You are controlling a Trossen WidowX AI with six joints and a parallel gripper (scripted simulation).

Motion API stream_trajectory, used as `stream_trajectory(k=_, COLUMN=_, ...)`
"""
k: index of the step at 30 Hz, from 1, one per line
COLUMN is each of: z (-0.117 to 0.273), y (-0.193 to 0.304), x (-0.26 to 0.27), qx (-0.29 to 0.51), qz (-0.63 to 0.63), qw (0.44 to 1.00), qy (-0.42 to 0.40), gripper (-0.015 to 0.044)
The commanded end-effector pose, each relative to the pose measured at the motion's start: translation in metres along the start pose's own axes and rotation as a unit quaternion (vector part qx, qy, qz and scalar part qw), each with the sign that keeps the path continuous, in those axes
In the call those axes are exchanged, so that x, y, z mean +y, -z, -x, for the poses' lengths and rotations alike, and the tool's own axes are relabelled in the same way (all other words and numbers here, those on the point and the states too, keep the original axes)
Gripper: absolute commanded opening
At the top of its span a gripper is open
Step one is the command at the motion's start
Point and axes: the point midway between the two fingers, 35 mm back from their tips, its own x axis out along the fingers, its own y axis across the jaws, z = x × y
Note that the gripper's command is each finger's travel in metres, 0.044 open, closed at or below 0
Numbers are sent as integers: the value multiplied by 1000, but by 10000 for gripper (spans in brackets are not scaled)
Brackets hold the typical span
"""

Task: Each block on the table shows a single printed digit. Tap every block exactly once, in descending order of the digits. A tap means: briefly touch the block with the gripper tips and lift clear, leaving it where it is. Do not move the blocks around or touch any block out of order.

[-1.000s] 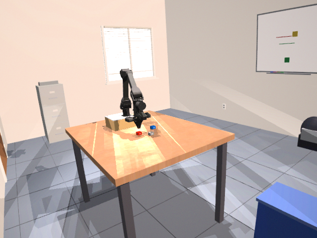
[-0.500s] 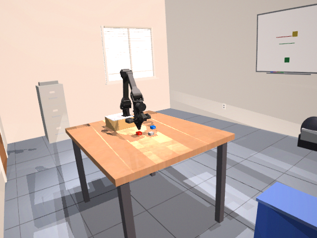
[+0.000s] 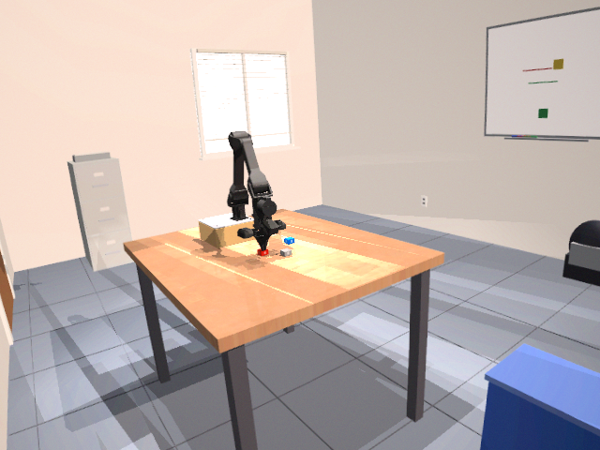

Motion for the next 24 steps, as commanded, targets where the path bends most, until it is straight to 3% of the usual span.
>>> stream_trajectory(k=1, z=-4, y=2, x=0, qx=4, qz=2, qw=1000, qy=0, gripper=20)
stream_trajectory(k=13, z=29, y=1, x=0, qx=4, qz=2, qw=1000, qy=0, gripper=20)
stream_trajectory(k=18, z=104, y=0, x=0, qx=4, qz=2, qw=1000, qy=0, gripper=20)
stream_trajectory(k=24, z=107, y=0, x=0, qx=4, qz=2, qw=1000, qy=0, gripper=20)
